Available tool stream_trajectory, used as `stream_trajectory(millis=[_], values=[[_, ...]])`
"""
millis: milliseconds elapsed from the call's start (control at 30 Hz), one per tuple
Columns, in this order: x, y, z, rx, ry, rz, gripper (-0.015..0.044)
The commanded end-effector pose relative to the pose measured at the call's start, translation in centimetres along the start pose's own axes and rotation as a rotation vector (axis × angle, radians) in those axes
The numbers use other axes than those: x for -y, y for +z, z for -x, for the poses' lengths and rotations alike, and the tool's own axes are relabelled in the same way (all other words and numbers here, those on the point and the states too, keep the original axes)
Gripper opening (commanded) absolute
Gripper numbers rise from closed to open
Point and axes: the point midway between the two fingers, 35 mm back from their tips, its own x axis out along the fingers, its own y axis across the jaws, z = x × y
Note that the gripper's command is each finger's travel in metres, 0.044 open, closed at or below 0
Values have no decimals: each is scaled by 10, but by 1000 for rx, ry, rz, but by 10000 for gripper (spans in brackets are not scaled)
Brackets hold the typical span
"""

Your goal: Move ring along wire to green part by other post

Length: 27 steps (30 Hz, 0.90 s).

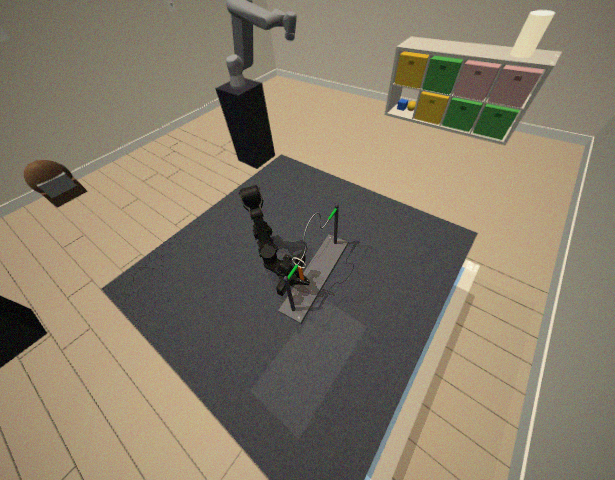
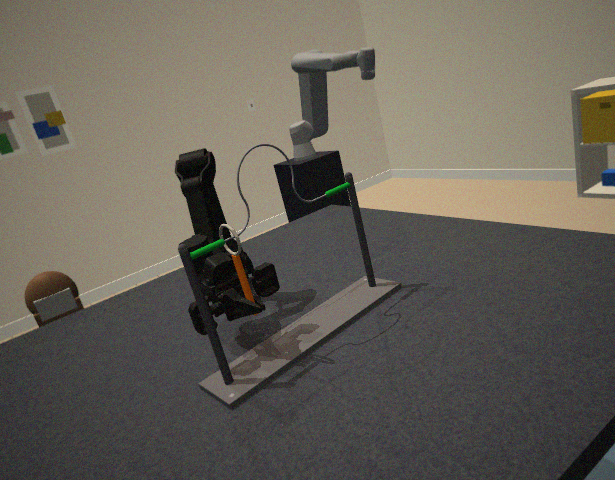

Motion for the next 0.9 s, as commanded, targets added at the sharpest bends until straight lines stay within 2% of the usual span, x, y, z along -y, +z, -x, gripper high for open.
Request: stream_trajectory(millis=[0, 433, 867], values=[[-5, 2, 0, 5, -1, -12, -150], [-33, 3, 0, 5, 10, -137, -150], [-77, 14, 1, 5, 31, -389, -150]])
